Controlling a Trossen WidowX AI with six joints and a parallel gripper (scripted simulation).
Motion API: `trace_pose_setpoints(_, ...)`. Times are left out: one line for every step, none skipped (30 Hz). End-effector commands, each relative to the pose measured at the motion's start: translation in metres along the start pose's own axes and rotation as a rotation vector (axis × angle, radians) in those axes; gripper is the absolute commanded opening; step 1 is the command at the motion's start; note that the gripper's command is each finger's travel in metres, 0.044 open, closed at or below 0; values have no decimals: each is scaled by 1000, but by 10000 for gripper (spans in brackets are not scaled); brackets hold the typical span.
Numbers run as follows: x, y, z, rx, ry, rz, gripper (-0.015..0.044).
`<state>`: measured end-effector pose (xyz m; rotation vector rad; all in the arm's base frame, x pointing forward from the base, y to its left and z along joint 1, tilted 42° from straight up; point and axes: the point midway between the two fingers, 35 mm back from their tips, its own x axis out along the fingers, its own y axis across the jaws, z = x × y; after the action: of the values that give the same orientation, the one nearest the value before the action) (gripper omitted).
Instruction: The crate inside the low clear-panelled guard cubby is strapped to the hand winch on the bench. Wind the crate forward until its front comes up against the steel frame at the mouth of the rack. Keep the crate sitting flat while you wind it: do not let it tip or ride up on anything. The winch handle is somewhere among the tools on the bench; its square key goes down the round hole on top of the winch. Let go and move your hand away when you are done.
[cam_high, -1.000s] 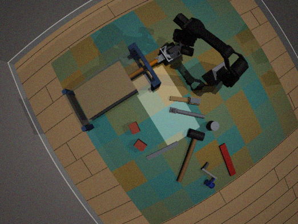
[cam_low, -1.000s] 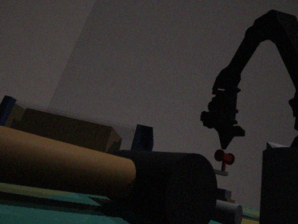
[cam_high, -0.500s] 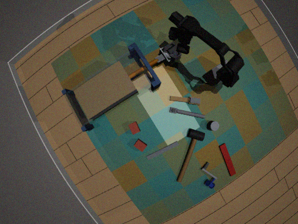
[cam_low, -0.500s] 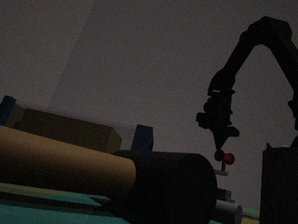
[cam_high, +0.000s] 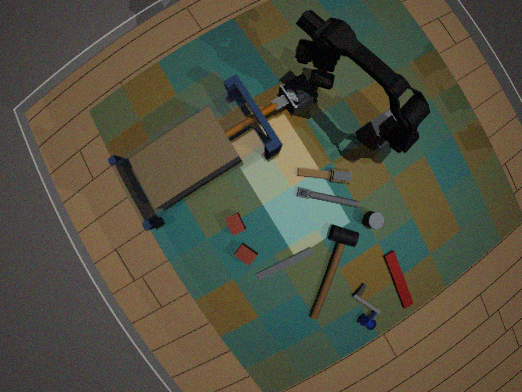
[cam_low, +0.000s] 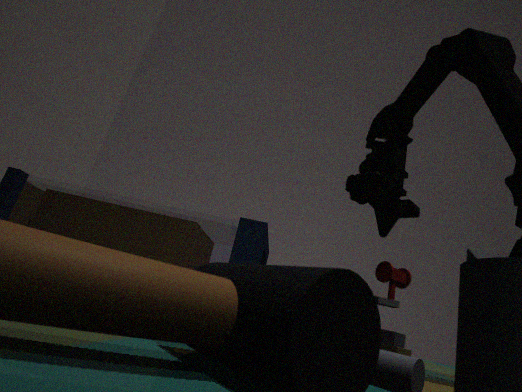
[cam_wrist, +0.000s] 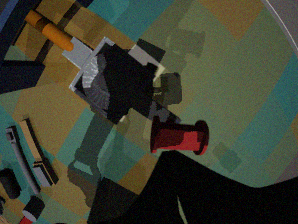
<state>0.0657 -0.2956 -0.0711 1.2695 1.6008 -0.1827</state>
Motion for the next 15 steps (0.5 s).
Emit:
trace_pose_setpoints(3,1,-3,-6,12,0,0)
trace_pose_setpoints(6,1,-5,-5,12,0,0)
trace_pose_setpoints(10,2,-8,-5,12,0,0)
trace_pose_setpoints(15,2,-11,-4,13,0,0)
trace_pose_setpoints(20,3,-14,-3,13,0,0)
trace_pose_setpoints(26,4,-18,-2,13,0,0)
trace_pose_setpoints(31,5,-22,-1,14,1,0)
trace_pose_setpoints(36,6,-26,0,14,1,0)
trace_pose_setpoints(39,7,-28,1,14,1,0)
trace_pose_setpoints(40,7,-29,1,14,1,0)
trace_pose_setpoints(40,7,-29,1,14,1,0)
trace_pose_setpoints(40,7,-29,1,14,1,0)
trace_pose_setpoints(41,7,-29,1,14,1,0)
trace_pose_setpoints(41,7,-29,1,14,1,0)
trace_pose_setpoints(42,7,-29,1,14,1,0)
